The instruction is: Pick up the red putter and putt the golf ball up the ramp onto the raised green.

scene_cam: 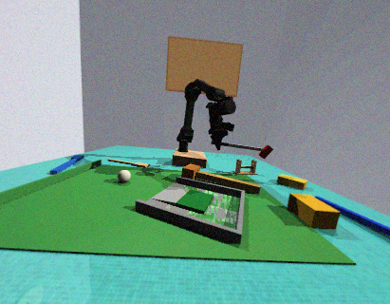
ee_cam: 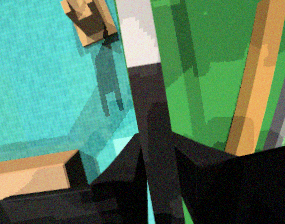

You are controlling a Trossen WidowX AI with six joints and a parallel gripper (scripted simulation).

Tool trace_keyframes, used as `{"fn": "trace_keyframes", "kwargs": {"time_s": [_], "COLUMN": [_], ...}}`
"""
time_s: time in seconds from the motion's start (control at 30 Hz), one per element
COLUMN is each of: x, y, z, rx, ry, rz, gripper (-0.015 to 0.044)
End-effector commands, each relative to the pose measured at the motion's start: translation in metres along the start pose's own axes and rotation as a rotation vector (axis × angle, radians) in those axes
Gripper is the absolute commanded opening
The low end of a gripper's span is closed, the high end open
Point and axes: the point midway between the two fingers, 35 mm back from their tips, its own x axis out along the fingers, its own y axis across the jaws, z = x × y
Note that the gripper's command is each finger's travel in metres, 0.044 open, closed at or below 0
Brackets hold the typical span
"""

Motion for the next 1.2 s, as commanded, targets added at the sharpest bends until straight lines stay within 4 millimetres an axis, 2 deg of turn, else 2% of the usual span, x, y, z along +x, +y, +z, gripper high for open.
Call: {"fn": "trace_keyframes", "kwargs": {"time_s": [0.0,0.6,1.17], "x": [-0.011,-0.049,-0.088], "y": [-0.015,-0.044,-0.040], "z": [-0.019,-0.109,-0.196], "rx": [0.129,0.632,1.114], "ry": [0.015,0.097,0.171], "rz": [-0.019,-0.054,-0.075], "gripper": [0.0000,0.0000,0.0000]}}
